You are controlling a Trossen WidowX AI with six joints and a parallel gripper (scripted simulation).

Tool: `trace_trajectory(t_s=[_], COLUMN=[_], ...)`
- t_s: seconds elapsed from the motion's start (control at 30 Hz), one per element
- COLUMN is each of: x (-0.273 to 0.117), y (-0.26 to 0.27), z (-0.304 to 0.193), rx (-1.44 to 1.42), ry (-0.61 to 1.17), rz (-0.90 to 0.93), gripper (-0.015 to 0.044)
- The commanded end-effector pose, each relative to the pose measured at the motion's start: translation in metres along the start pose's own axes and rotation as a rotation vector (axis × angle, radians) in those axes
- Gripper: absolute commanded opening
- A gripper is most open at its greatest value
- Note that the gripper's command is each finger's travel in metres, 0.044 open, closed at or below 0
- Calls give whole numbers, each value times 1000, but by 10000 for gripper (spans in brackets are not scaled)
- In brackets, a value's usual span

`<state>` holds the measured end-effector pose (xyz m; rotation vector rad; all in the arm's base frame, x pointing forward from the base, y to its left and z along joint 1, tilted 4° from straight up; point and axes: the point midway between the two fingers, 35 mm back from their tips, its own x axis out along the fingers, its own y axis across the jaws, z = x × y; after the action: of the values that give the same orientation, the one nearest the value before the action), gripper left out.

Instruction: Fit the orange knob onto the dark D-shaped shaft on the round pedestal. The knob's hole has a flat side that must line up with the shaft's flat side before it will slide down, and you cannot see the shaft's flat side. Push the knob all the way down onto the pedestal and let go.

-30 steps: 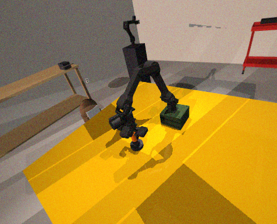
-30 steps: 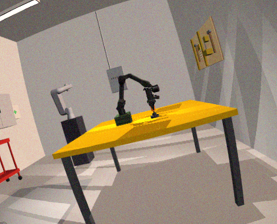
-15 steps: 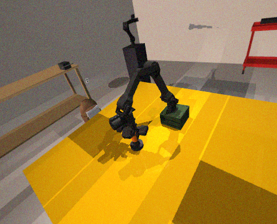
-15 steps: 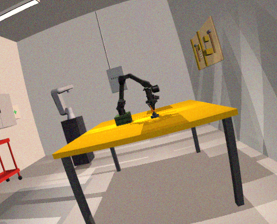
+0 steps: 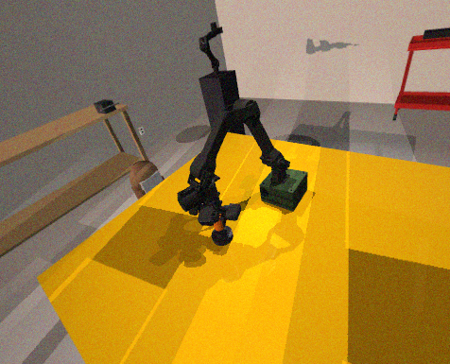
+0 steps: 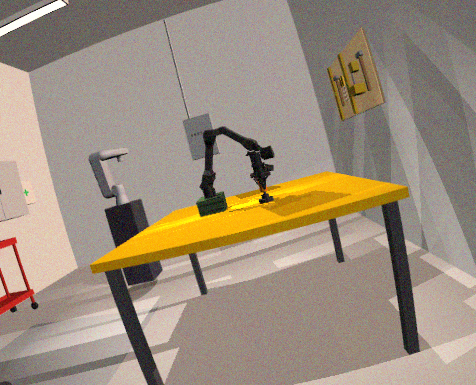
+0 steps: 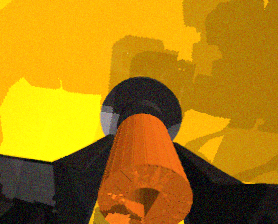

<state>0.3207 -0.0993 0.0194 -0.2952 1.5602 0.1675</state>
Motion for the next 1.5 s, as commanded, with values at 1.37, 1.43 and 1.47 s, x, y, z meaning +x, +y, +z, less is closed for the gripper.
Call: trace_trajectory(t_s=[1.37,1.43,1.47], x=[0,0,1], y=[-1,-1,-1], z=[0,0,0], rx=[-215,-215,-215], ry=[2,2,2], rz=[-2,-2,-2], gripper=[0,0,0])
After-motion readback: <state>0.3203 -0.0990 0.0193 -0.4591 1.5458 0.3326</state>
